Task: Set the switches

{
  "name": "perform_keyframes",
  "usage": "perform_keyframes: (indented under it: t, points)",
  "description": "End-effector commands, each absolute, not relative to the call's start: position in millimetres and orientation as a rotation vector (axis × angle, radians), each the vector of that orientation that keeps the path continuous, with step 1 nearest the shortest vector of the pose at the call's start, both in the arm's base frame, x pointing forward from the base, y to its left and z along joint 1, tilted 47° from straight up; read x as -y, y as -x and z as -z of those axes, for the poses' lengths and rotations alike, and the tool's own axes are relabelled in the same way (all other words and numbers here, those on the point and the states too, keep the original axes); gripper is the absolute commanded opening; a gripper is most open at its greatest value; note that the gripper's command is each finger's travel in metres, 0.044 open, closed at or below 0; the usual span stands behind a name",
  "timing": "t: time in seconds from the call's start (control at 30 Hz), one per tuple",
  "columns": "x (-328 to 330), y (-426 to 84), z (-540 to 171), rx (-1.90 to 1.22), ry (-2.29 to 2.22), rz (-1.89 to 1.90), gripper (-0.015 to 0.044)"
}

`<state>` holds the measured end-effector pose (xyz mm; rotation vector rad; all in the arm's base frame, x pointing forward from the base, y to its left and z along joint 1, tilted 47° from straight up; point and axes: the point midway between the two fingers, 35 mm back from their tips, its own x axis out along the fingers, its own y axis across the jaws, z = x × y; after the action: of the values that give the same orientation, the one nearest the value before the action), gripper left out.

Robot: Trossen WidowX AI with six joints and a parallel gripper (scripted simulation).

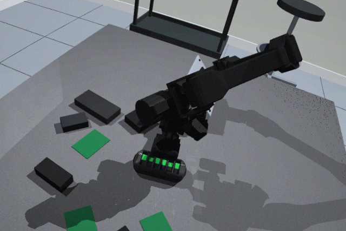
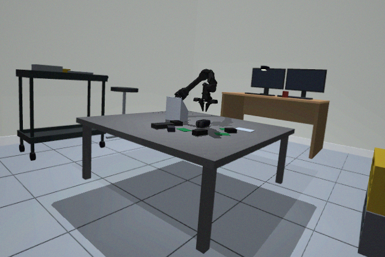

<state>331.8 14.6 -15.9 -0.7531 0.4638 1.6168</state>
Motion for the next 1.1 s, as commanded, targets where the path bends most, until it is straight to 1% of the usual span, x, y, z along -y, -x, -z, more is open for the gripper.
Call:
perform_keyframes:
  t: [0.0,0.27,0.3,0.37,0.43,0.6,0.9,0.93,1.07]
  points:
    - [-14.7,-331.8,15.9,-0.463,0.753,-1.617,0.021]
    - [-14.7,-331.8,15.9,-0.463,0.753,-1.617,0.042]
    - [-14.7,-331.8,15.9,-0.463,0.753,-1.617,0.044]
    - [-14.7,-331.8,15.9,-0.463,0.753,-1.617,0.044]
    - [-20.2,-337.6,20.8,-0.464,0.752,-1.615,0.0387]
    - [-61.7,-370.7,53.8,-0.46,0.738,-1.614,0.0256]
    - [-63.5,-371.8,55.1,-0.46,0.737,-1.614,0.002]
    - [-63.5,-371.8,55.1,-0.46,0.737,-1.614,0.0]
    - [-63.5,-371.8,55.1,-0.46,0.737,-1.614,0.0]
